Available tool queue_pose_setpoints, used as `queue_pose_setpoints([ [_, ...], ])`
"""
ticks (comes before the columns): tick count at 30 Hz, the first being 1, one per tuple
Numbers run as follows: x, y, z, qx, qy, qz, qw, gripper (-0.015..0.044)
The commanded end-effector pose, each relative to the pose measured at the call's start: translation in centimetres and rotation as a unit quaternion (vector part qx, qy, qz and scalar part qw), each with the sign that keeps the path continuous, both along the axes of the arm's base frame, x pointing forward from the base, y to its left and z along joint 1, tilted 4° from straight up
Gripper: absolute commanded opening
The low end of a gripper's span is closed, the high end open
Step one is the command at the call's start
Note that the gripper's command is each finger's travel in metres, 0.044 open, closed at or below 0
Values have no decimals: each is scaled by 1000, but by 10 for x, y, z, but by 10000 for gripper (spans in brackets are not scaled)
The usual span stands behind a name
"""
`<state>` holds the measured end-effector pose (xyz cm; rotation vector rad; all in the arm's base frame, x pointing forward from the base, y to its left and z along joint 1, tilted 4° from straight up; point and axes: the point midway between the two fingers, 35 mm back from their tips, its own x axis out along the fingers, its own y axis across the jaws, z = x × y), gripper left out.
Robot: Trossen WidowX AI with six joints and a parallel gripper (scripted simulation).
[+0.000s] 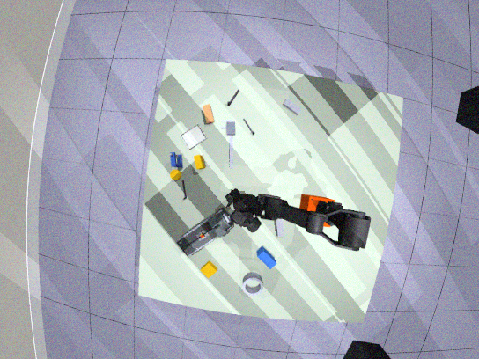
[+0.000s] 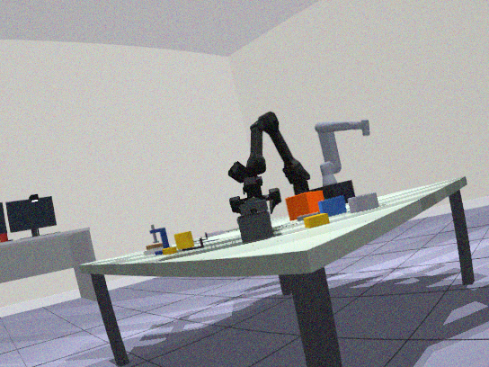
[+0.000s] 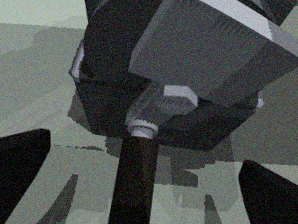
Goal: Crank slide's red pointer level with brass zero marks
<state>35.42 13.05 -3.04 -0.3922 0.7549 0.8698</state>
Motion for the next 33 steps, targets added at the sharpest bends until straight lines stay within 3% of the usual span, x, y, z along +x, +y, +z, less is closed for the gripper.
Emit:
queue_pose_setpoints([
  [1,-3,0,-10,0,6,2,1000,440],
  [10,-5,-1,-22,0,6,2,1000,440],
  [27,-5,-1,-22,0,6,2,1000,0],
  [33,-4,-1,-20,0,6,2,1000,0],
])
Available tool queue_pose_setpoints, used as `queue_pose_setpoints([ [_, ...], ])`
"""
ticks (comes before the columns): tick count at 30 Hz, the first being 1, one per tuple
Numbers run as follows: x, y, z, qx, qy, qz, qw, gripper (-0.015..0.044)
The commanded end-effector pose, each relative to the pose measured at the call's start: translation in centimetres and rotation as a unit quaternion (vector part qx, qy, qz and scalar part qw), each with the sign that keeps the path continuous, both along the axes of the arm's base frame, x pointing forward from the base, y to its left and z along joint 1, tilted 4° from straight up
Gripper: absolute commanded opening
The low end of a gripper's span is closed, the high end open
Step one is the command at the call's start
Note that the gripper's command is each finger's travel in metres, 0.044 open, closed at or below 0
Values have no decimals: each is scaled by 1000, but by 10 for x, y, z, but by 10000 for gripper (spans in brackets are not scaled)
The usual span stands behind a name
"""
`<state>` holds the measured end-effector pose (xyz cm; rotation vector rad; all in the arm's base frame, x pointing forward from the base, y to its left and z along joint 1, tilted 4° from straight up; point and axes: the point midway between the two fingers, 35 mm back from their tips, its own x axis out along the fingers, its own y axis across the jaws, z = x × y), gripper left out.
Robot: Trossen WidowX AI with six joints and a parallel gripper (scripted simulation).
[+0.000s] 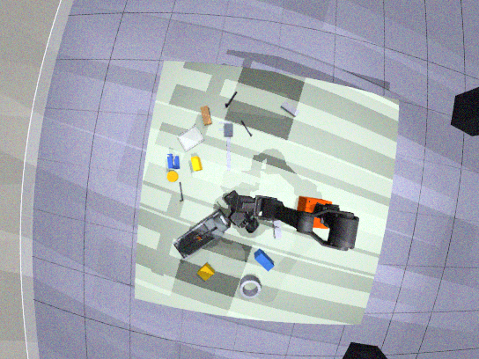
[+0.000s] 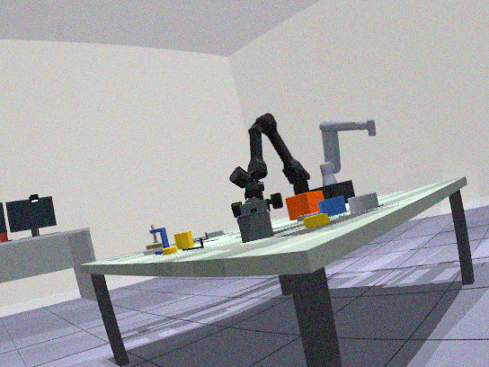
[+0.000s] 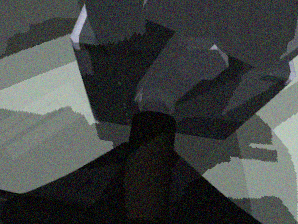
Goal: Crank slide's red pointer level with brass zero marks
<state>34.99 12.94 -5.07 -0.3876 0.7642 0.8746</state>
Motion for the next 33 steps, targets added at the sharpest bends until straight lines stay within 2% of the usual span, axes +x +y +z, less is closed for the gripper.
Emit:
queue_pose_setpoints([
  [1,0,0,0,-1,1,1,1000,0],
  [33,-11,8,7,0,1,1,1000,0],
])
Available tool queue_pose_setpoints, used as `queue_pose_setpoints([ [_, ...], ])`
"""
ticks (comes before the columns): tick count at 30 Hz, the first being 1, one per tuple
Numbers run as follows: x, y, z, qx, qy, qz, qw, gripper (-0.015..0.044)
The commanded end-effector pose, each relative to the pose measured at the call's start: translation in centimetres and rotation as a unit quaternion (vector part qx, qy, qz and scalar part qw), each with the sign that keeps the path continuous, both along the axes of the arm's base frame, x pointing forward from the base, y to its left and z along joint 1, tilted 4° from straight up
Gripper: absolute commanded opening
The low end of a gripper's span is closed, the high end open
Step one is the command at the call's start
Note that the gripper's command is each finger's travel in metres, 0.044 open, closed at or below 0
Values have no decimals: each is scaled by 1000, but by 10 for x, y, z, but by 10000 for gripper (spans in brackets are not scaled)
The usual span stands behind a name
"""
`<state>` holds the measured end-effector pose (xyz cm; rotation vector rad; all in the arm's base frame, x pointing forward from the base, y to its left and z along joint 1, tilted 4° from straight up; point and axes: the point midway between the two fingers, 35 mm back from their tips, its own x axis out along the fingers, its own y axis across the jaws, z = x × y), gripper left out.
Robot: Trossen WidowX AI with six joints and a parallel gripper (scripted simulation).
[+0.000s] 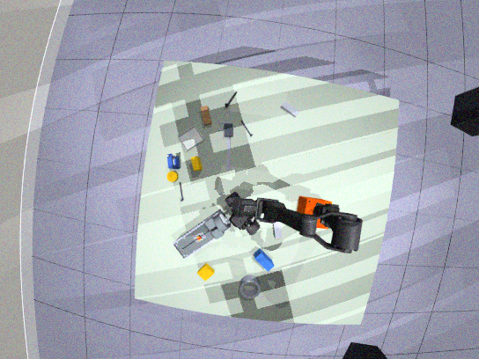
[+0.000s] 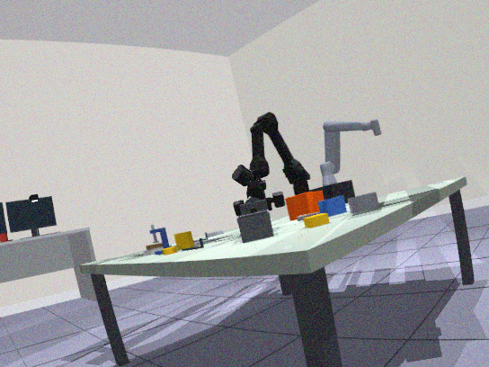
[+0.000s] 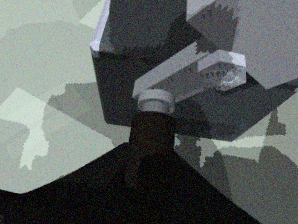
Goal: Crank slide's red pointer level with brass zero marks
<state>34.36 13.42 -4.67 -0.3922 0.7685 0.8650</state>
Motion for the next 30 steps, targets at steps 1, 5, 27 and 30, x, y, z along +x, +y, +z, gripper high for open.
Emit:
queue_pose_setpoints([
  [1,-4,3,4,4,2,5,1000,0],
  [5,-6,4,5,4,2,5,1000,0],
  [27,-10,8,16,4,2,5,1000,0],
  [30,-10,9,18,4,2,5,1000,0],
])
